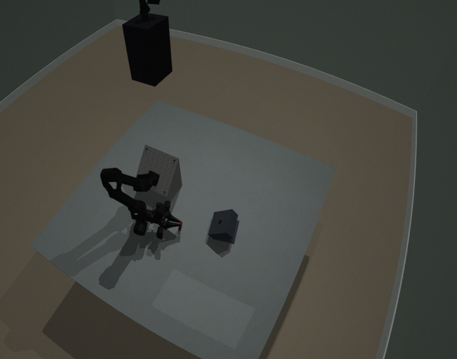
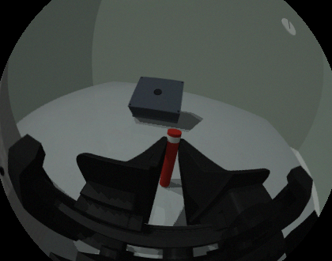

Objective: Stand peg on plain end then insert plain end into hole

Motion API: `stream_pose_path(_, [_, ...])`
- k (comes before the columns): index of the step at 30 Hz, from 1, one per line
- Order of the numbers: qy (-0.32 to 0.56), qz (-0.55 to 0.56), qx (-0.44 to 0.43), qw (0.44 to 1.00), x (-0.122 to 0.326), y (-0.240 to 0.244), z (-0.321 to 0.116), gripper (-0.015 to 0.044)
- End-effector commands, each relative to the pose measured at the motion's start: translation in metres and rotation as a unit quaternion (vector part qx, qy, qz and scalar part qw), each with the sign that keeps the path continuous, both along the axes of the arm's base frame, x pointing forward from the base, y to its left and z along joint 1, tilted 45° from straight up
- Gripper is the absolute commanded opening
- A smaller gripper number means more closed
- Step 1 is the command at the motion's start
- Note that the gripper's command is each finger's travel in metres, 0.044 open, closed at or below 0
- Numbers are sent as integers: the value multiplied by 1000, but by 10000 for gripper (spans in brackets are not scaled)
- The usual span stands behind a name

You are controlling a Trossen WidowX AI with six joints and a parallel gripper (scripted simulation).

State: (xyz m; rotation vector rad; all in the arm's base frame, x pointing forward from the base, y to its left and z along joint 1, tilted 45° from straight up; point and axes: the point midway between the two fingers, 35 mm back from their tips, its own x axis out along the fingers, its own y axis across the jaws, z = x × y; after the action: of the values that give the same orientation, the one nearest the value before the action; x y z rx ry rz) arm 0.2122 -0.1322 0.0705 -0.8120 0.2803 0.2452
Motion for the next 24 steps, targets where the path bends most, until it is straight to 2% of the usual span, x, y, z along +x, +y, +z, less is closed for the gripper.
stream_pose_path(1, [0, 0, 0, 1000, -1, -1, -1, 51])
stream_pose_path(24, [-9, 14, -1, 1000, -5, -3, -2, 51])
